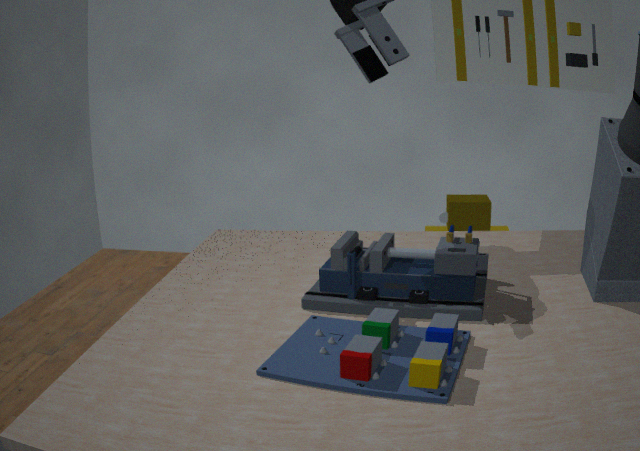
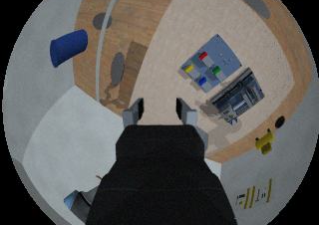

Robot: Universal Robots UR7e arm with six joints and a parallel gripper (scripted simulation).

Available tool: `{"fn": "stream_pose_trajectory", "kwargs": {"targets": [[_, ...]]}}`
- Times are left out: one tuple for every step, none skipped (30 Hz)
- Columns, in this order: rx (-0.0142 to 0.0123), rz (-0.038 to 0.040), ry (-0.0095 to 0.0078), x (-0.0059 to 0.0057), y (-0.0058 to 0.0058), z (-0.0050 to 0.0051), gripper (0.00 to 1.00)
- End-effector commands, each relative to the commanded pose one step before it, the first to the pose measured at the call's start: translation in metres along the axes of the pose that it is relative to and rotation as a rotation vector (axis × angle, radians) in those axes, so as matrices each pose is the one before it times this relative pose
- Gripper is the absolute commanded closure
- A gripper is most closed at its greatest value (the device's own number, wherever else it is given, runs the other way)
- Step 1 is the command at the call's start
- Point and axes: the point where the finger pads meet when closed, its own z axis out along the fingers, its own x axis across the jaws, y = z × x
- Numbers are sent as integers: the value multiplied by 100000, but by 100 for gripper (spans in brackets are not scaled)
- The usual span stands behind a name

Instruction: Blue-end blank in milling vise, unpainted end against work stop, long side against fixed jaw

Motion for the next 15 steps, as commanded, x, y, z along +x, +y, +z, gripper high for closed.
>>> {"fn": "stream_pose_trajectory", "kwargs": {"targets": [[1267,-3888,2294,616,226,275,0],[1166,-3858,2216,606,254,340,0],[1166,-3858,2216,588,281,350,0],[1166,-3858,2216,569,308,359,0],[1166,-3858,2216,549,334,368,0],[0,0,0,0,0,0,0],[0,0,0,0,0,0,0],[0,0,0,0,0,0,0],[0,0,0,0,0,0,0],[0,0,0,0,0,0,0],[0,0,0,0,0,0,0],[0,0,0,0,0,0,0],[0,0,0,0,0,0,0],[0,0,0,0,0,0,0],[0,0,0,0,0,0,0]]}}
